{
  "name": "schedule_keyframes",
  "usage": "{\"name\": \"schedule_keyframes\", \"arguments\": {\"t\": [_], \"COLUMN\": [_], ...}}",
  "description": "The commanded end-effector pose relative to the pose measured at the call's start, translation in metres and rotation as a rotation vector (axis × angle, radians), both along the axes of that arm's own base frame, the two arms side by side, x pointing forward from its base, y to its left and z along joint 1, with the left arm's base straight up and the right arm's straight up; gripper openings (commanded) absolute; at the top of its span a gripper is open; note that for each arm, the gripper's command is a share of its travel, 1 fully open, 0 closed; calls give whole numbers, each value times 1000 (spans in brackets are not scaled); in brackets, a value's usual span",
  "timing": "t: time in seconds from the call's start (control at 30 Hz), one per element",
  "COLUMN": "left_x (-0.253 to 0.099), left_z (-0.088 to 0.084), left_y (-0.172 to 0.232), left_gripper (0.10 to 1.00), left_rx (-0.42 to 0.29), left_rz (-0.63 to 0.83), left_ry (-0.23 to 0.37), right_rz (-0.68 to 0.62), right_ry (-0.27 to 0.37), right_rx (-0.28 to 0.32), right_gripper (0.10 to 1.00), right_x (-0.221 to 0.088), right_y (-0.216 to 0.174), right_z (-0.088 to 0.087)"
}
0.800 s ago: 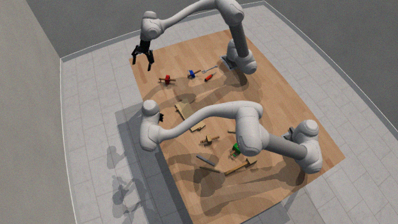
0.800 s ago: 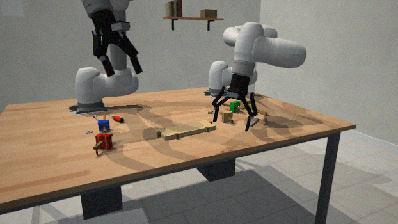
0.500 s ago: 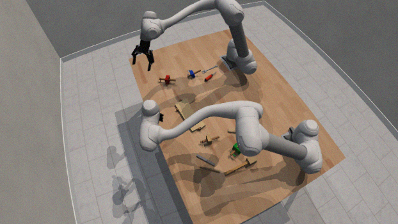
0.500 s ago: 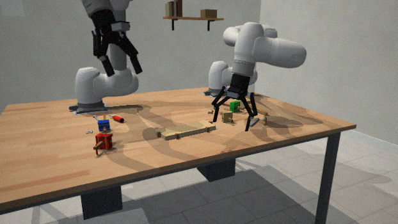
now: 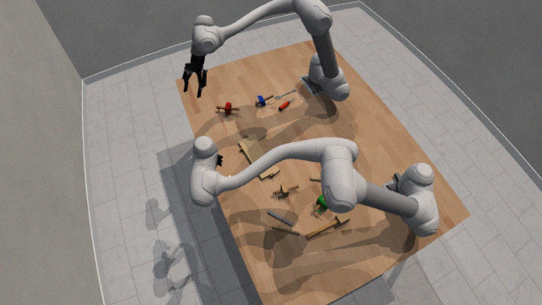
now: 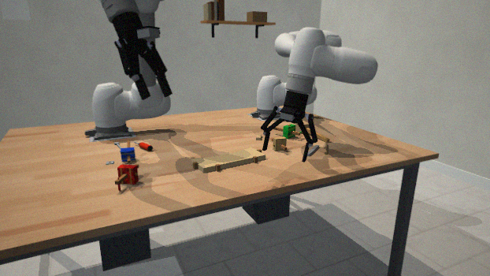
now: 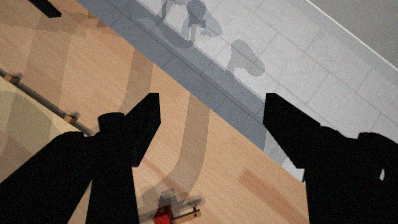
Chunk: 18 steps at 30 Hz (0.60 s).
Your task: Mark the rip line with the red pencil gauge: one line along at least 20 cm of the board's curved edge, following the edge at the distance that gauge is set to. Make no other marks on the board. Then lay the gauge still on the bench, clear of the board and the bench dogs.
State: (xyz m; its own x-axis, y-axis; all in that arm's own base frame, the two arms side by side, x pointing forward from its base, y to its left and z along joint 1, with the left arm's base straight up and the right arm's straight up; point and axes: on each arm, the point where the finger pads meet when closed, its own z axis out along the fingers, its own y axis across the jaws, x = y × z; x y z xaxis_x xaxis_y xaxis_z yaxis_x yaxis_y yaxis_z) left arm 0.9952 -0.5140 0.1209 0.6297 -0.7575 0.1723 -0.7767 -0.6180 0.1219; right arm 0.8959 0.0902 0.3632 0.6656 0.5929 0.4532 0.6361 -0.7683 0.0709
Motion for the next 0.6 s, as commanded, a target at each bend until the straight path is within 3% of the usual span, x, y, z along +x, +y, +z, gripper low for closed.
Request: {"name": "schedule_keyframes", "arguments": {"t": [0.0,0.23,0.3,0.37,0.57], "left_x": [5,21,21,26,24], "left_z": [2,0,0,-1,-3], "left_y": [21,118,118,167,253], "left_gripper": [1000,1000,1000,1000,1000], "left_rx": [4,27,27,37,68], "left_rz": [23,133,133,185,378], "left_ry": [5,43,43,62,133], "right_rz": [13,49,49,64,123], "right_ry": [14,65,65,85,163], "right_rx": [-17,-64,-64,-84,-152], "right_gripper": [99,99,99,99,99], "right_x": [-6,-28,-28,-38,-76], "right_y": [-2,-8,-8,-12,-25], "right_z": [-10,-48,-48,-62,-114]}}
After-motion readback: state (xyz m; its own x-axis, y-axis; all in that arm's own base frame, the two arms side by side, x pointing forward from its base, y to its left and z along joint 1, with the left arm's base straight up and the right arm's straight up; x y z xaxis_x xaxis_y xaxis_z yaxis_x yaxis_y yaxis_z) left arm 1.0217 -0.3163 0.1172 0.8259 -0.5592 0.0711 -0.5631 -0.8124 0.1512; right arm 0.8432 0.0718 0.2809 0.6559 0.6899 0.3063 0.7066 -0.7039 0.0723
